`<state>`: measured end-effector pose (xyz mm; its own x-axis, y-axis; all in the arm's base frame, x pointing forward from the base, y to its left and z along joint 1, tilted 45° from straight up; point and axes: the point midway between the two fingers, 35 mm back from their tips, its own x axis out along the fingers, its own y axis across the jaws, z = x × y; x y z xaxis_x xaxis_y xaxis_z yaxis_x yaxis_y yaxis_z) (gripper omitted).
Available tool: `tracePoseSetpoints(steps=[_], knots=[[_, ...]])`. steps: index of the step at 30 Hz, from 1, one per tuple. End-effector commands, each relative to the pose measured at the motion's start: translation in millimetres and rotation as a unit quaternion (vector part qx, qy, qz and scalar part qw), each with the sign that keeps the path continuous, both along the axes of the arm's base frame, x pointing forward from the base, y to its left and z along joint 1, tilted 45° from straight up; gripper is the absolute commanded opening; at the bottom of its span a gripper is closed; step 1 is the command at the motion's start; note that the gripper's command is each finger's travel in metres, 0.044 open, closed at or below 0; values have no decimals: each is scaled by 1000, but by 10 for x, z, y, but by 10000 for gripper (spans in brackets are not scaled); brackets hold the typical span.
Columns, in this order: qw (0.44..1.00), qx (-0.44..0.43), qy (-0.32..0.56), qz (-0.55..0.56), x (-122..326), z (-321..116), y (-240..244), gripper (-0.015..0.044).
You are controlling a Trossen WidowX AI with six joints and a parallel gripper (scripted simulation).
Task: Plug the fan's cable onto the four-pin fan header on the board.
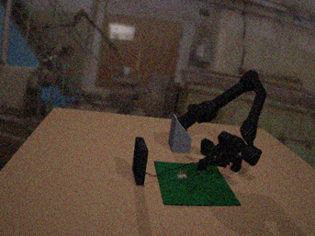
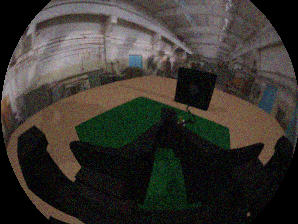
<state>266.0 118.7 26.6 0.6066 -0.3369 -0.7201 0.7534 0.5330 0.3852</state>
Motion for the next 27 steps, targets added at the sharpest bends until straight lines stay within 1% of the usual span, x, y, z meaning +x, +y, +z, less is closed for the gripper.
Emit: tracePoseSetpoints(steps=[1, 27], knots=[[1000, -1, -3, -3, 4, -16, 17, 0], [1000, -1, -3, -3, -25, -179, 180, 0]])
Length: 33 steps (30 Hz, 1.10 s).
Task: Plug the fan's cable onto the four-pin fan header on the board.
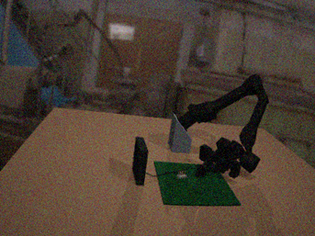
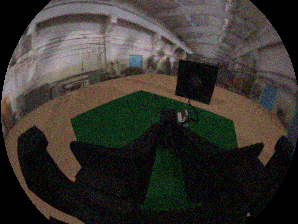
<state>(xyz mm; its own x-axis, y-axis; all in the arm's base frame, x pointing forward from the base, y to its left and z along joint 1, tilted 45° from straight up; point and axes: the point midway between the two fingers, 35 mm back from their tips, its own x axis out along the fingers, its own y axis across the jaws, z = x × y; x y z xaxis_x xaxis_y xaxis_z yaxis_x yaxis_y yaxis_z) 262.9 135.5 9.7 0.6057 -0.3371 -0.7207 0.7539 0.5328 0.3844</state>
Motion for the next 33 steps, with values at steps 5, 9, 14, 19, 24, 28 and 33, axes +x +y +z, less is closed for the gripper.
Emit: tracePoseSetpoints(steps=[5, 9, 14, 19, 24, 28, 33], knots=[[1000, 0, 0, 0, -5, -25, 25, 0], [1000, 0, 0, 0, -5, -25, 25, 0], [1000, 0, 0, 0, -5, -25, 25, 0], [1000, 0, 0, 0, -5, -25, 25, 0], [1000, 0, 0, 0, -5, -25, 25, 0], [1000, 0, 0, 0, -5, -25, 25, 0], [1000, 0, 0, 0, -5, -25, 25, 0]])
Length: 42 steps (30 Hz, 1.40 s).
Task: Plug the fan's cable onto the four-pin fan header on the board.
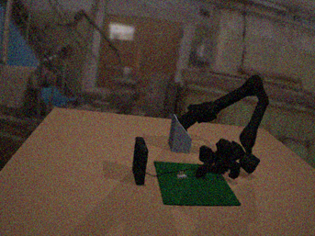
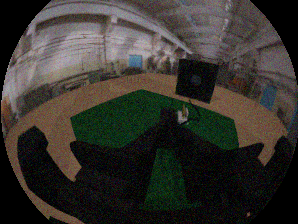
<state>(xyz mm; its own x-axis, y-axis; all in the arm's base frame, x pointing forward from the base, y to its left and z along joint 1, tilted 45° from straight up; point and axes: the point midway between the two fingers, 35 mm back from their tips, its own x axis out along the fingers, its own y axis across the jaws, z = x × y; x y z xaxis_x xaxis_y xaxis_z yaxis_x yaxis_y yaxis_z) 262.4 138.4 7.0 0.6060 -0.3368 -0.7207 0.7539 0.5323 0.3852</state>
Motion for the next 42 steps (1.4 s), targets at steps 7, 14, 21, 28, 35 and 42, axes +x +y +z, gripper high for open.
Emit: tracePoseSetpoints(steps=[7, 14, 21, 28, 35, 42], knots=[[1000, 0, 0, 0, 0, 1, -3, 0], [1000, 0, 0, 0, 0, 1, -3, 0], [1000, 0, 0, 0, 0, 0, 0, 131], [1000, 0, 0, 0, 0, 0, 0, 140], [1000, 0, 0, 0, 0, 0, 0, 140], [1000, 0, 0, 0, 0, 0, 0, 140]])
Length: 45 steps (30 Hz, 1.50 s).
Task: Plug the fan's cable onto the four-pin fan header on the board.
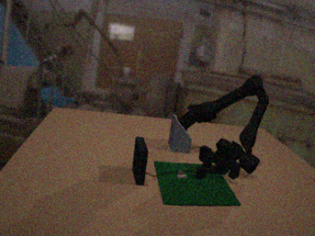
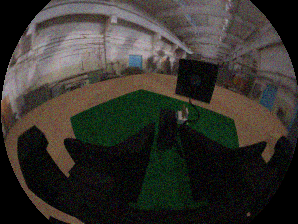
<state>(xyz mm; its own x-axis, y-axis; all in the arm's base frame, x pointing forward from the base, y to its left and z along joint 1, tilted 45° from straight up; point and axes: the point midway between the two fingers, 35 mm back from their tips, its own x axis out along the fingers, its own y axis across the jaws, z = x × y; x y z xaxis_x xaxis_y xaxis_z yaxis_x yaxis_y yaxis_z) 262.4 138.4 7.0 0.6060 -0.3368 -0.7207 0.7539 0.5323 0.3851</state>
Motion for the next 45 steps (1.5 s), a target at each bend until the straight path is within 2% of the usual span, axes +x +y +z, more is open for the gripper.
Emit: tracePoseSetpoints(steps=[1, 7, 41, 45], knots=[[1000, 0, 0, 0, 0, 0, 0, 140], [1000, 0, 0, 0, -17, 39, 10, 140], [1000, 2, 0, 0, -504, 955, 16, 140], [1000, -4, 30, 3, -499, 913, -25, 245]])
